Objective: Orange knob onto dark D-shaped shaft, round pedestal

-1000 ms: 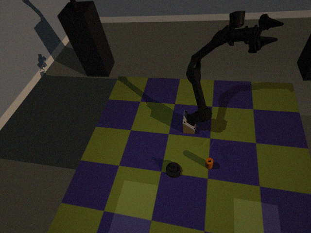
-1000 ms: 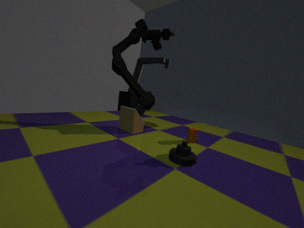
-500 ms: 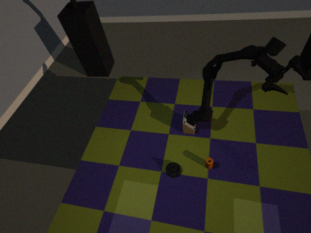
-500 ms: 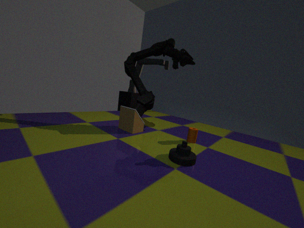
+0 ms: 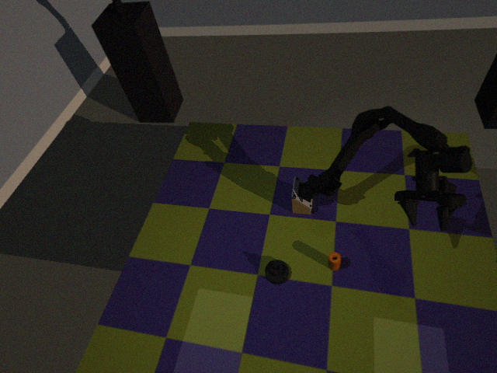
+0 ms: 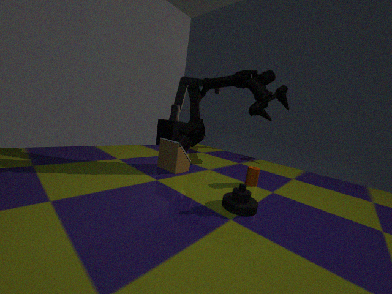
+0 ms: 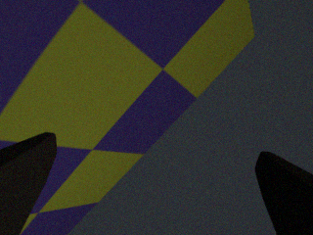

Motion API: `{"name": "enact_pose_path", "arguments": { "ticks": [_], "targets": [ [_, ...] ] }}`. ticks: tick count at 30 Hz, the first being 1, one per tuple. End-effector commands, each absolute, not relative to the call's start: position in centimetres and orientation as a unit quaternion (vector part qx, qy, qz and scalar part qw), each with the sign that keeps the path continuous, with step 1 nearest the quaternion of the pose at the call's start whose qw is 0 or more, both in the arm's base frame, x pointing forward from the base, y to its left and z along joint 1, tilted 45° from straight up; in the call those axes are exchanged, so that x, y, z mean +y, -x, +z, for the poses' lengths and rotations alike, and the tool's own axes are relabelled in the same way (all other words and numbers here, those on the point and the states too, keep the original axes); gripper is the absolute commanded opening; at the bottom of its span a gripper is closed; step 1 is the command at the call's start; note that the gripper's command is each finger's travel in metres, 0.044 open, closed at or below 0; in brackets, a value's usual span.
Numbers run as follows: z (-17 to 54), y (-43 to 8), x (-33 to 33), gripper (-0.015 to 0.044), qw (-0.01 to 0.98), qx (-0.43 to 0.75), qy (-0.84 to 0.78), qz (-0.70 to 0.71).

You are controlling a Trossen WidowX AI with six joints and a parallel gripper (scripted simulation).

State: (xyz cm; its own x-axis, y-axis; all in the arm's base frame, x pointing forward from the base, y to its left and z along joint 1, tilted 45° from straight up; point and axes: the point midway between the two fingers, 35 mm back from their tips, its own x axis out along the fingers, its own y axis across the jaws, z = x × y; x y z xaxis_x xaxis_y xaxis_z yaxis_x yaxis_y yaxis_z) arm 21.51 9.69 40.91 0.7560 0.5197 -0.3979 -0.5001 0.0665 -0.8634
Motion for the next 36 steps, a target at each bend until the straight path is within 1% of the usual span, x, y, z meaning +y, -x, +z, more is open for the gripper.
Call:
{"name": "enact_pose_path", "arguments": {
  "ticks": [1, 5, 9, 11, 13, 15, 16, 27, 32, 36],
  "targets": [
    [35.1, -24.7, 8.6, 0.0440, 0.776, 0.131, 0.474, 0.394],
    [28.9, -26.8, 6.7, 0.0440, 0.806, 0.287, 0.316, 0.410],
    [23.3, -27.3, 4.6, 0.0440, 0.803, 0.430, 0.134, 0.390],
    [20.4, -27.1, 3.5, 0.0440, 0.782, 0.508, 0.011, 0.361],
    [17.7, -26.6, 2.4, 0.0440, 0.740, 0.580, -0.123, 0.318],
    [15.6, -25.9, 1.5, 0.0440, 0.686, 0.631, -0.242, 0.271],
    [15.1, -25.7, 1.3, 0.0440, 0.669, 0.642, -0.272, 0.257],
    [15.1, -25.9, 1.4, 0.0440, 0.663, 0.646, -0.283, 0.252],
    [12.9, -26.0, 3.8, 0.0440, 0.663, 0.645, -0.283, 0.253],
    [12.7, -26.0, 4.0, 0.0440, 0.663, 0.645, -0.283, 0.253]
  ]
}}
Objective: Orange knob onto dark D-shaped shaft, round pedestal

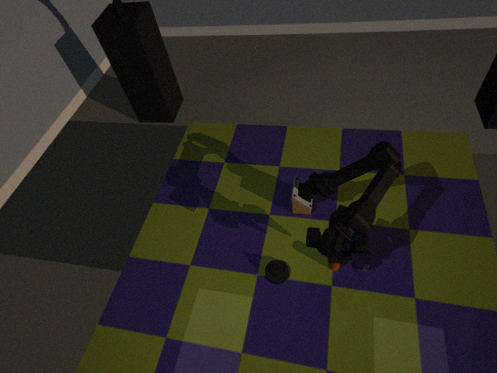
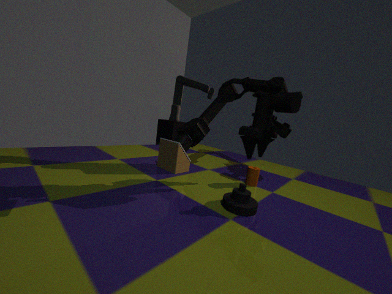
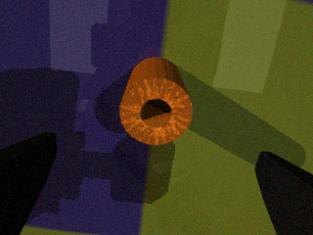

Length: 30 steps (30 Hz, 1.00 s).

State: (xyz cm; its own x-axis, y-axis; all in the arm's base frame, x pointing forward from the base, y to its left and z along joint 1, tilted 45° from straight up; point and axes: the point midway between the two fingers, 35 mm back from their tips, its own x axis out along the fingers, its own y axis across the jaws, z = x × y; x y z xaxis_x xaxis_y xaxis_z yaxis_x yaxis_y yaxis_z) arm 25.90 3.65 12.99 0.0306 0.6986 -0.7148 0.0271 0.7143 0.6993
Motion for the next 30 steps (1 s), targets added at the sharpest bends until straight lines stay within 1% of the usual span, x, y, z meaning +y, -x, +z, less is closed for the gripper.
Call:
{"name": "enact_pose_path", "arguments": {
  "ticks": [1, 30],
  "targets": [
    [12.4, -26.0, 4.3, 0.0440, 0.663, 0.645, -0.283, 0.253],
    [9.0, -26.5, 7.6, 0.0440, 0.664, 0.645, -0.282, 0.252]
  ]
}}
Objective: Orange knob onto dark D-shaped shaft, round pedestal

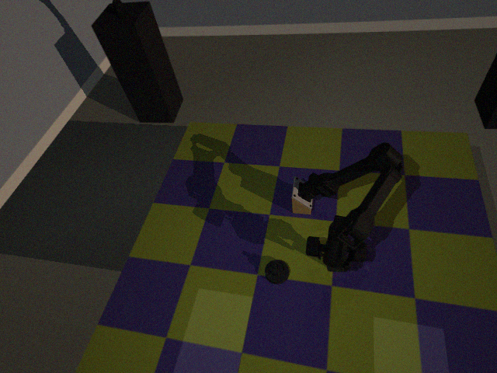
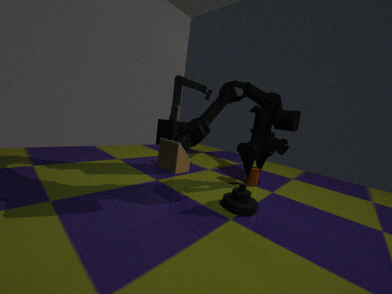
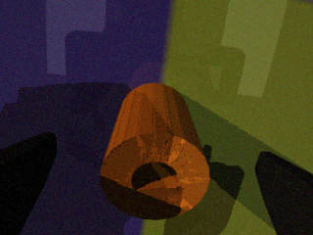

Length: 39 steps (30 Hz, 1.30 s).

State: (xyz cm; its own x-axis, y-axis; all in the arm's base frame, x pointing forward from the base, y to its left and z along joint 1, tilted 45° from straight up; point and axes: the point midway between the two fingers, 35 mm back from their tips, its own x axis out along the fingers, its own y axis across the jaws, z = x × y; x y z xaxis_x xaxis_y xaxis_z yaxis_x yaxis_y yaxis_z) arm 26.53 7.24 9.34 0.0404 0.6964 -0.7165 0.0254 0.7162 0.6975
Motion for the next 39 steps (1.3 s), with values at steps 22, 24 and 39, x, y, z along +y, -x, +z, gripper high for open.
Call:
{"name": "enact_pose_path", "arguments": {
  "ticks": [22, 24, 39],
  "targets": [
    [7.0, -26.4, 9.8, 0.0387, 0.663, 0.644, -0.284, 0.254],
    [7.0, -26.4, 9.8, 0.0335, 0.663, 0.644, -0.284, 0.254],
    [7.2, -26.5, 9.5, 0.0059, 0.663, 0.645, -0.283, 0.254]
  ]
}}
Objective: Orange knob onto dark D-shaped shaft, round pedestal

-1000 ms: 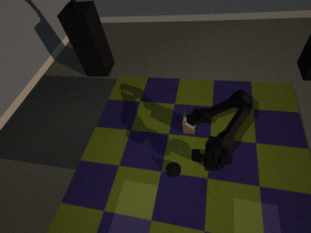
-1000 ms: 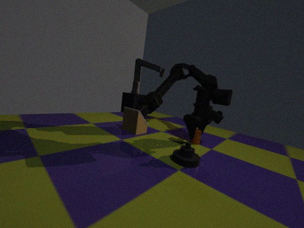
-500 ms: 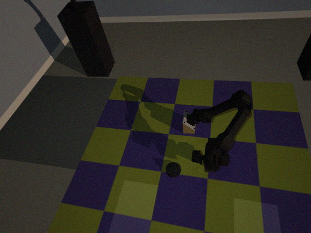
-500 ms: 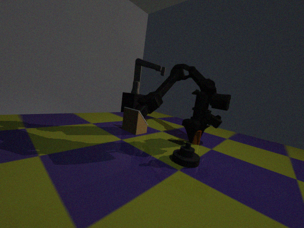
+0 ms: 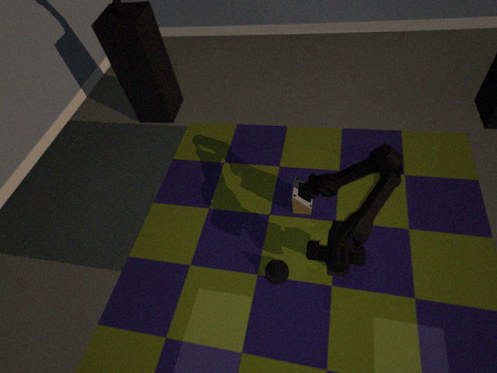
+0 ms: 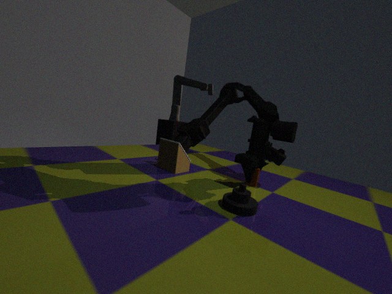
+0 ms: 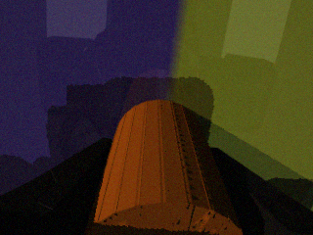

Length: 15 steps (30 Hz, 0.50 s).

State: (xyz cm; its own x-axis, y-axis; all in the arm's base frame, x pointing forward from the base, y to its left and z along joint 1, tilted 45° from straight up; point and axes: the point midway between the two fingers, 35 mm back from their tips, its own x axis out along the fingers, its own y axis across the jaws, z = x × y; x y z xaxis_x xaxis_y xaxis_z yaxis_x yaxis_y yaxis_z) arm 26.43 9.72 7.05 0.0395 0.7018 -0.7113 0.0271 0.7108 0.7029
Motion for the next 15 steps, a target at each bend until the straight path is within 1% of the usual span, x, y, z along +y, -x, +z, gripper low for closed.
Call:
{"name": "enact_pose_path", "arguments": {
  "ticks": [1, 2, 3, 15],
  "targets": [
    [7.5, -26.6, 9.2, 0.0033, 0.664, 0.645, -0.283, 0.253],
    [7.8, -26.7, 8.8, 0.0006, 0.664, 0.645, -0.282, 0.252],
    [8.2, -26.8, 8.4, 0.0000, 0.665, 0.645, -0.282, 0.251],
    [12.5, -27.1, 3.6, 0.0000, 0.665, 0.647, -0.279, 0.247]
  ]
}}
